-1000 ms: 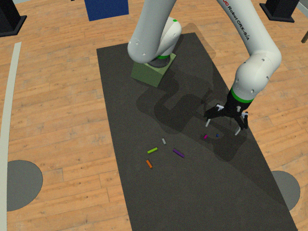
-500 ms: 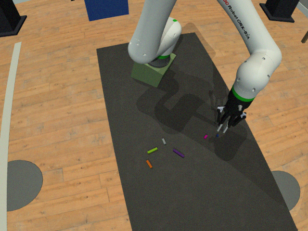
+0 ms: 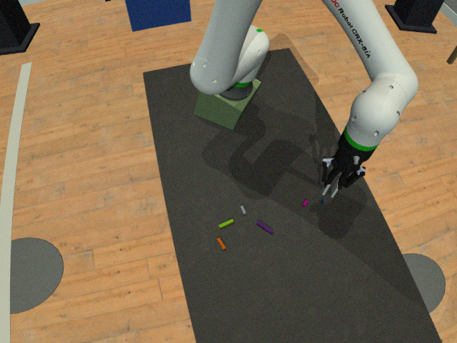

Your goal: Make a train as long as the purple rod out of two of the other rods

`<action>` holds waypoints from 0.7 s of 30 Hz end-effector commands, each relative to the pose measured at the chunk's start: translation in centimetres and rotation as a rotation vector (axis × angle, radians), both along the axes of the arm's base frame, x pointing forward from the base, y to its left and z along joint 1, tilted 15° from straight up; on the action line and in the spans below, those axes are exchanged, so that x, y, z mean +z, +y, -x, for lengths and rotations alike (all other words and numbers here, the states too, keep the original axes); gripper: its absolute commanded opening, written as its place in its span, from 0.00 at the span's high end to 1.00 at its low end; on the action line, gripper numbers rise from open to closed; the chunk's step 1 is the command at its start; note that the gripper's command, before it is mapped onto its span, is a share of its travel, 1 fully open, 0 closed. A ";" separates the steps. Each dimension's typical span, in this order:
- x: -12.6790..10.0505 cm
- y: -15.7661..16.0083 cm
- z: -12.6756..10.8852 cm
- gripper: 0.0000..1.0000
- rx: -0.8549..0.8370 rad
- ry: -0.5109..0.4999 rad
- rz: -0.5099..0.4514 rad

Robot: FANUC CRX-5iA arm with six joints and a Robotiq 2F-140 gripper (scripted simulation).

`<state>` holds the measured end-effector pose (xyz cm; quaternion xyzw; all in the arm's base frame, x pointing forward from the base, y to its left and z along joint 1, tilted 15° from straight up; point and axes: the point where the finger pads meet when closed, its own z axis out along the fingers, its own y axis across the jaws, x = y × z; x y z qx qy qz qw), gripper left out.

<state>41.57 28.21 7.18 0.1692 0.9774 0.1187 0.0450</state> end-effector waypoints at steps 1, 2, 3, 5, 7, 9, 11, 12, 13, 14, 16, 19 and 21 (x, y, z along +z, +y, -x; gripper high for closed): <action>0.0 0.0 0.0 0.85 0.000 0.000 0.000; 0.0 0.0 0.0 0.85 0.000 0.000 0.000; 0.0 0.0 0.0 0.85 0.000 0.000 0.000; 0.0 0.0 0.0 0.85 0.000 0.000 0.000; 0.0 0.0 0.0 0.85 0.000 0.000 0.000; 0.0 0.0 0.0 0.85 0.000 0.000 0.000; -0.1 0.0 0.0 0.85 0.000 0.000 0.000; -0.1 0.0 0.0 0.85 0.000 0.000 0.000; -0.1 0.0 0.0 0.85 0.000 0.000 0.000; -0.1 0.0 0.0 0.85 0.000 0.000 0.000; -0.2 0.1 -0.1 0.85 0.000 0.000 0.000; -0.4 0.1 -0.1 0.85 0.000 0.000 0.000; -0.6 0.2 -0.1 0.85 0.000 0.000 0.000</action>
